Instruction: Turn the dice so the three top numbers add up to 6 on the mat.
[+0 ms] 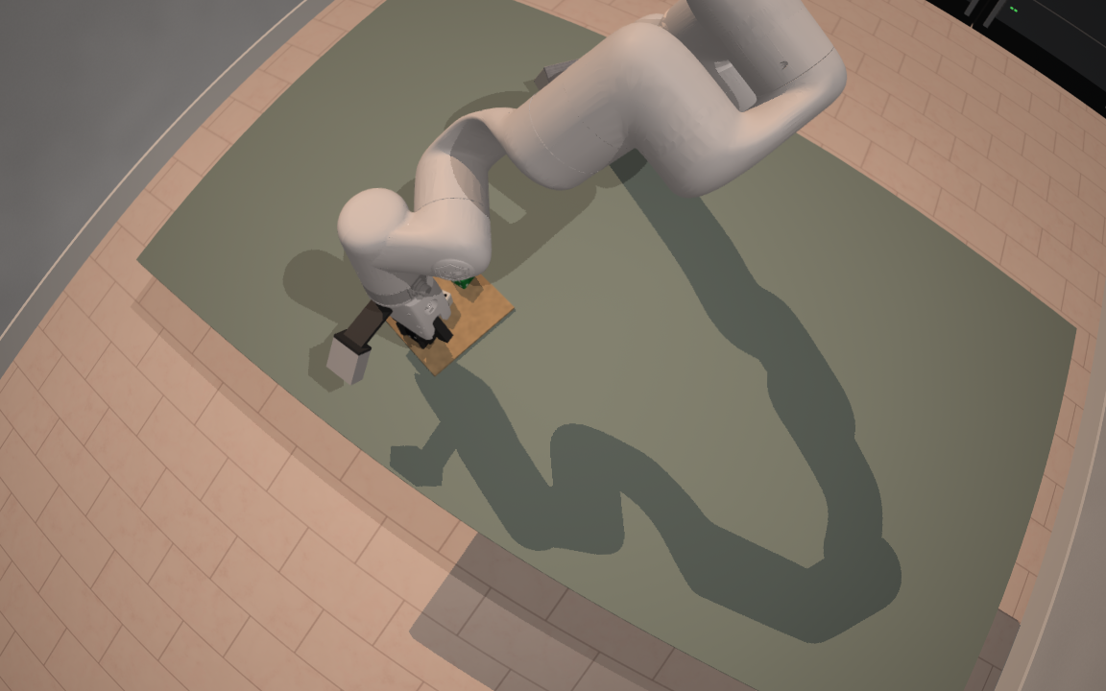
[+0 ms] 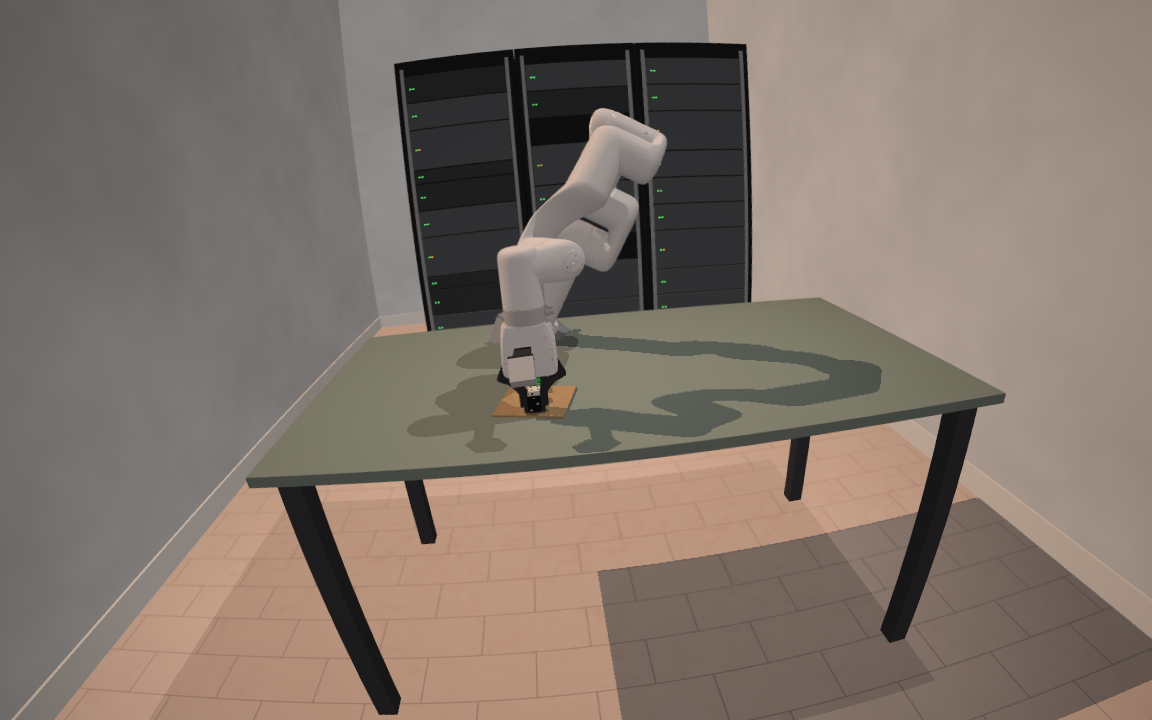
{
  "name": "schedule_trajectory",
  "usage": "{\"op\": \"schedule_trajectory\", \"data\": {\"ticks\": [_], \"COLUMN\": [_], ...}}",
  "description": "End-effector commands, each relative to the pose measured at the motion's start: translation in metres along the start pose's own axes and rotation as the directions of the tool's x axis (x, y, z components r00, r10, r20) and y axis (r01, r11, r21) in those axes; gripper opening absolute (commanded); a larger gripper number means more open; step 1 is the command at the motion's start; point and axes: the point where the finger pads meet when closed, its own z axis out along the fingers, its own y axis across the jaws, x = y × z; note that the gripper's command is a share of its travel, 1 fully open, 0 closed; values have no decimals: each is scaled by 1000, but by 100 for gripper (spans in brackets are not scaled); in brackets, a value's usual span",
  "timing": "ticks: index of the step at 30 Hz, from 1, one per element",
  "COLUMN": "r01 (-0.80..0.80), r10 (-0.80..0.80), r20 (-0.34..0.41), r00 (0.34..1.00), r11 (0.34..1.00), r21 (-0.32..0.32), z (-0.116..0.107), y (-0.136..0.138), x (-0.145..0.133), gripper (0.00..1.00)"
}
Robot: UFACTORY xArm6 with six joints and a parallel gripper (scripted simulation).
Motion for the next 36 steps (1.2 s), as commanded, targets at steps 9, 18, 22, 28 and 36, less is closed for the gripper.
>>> {"op": "schedule_trajectory", "data": {"ticks": [9, 18, 22, 28, 36], "r01": [1, 1, 1, 1, 1], "r10": [-1, -1, -1, -1, -1], "r20": [-3, -3, -3, -3, -3], "r00": [1000, 1000, 1000, 1000, 1000], "r11": [1000, 1000, 1000, 1000, 1000], "r21": [-1, -1, -1, -1, -1], "z": [-1, -1, -1, -1, -3], "y": [0, 0, 0, 0, 0], "x": [1, 1, 1, 1, 1], "gripper": [25, 33, 42, 42, 42]}}
